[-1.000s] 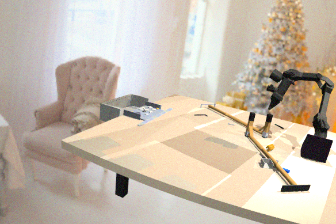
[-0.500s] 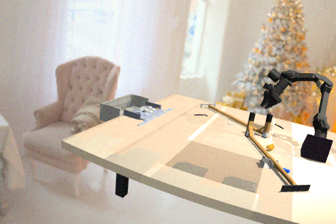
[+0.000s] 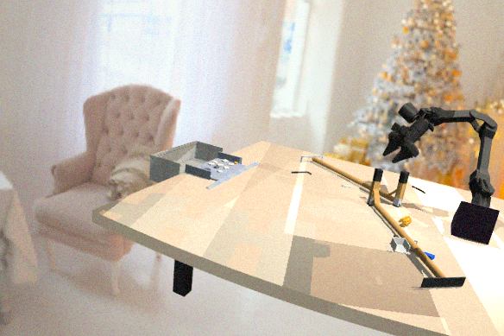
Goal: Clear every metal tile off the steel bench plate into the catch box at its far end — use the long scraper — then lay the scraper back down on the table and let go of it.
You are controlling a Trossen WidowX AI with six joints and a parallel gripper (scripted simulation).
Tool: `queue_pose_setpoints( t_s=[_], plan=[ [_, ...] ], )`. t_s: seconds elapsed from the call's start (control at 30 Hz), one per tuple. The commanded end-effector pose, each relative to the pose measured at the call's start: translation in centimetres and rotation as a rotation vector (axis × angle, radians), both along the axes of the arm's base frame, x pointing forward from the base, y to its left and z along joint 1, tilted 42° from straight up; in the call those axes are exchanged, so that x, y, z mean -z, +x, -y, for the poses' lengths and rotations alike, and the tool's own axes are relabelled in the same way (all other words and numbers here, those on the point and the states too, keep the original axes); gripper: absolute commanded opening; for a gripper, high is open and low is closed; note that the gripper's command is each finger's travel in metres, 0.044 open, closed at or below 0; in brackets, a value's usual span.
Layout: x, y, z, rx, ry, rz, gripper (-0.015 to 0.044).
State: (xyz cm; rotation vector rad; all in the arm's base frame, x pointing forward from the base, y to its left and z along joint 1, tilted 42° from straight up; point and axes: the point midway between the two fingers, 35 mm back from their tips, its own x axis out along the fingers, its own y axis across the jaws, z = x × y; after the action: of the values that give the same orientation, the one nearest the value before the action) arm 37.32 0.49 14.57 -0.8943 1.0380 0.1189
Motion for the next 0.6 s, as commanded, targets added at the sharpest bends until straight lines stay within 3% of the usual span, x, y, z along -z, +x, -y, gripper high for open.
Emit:
queue_pose_setpoints(
  t_s=[0.0,0.57],
  plan=[
    [1.1,0.0,0.7,-0.004,-0.002,-0.013,0.0440],
    [3.7,0.3,2.7,-0.004,-0.003,-0.012,0.0440]
  ],
)
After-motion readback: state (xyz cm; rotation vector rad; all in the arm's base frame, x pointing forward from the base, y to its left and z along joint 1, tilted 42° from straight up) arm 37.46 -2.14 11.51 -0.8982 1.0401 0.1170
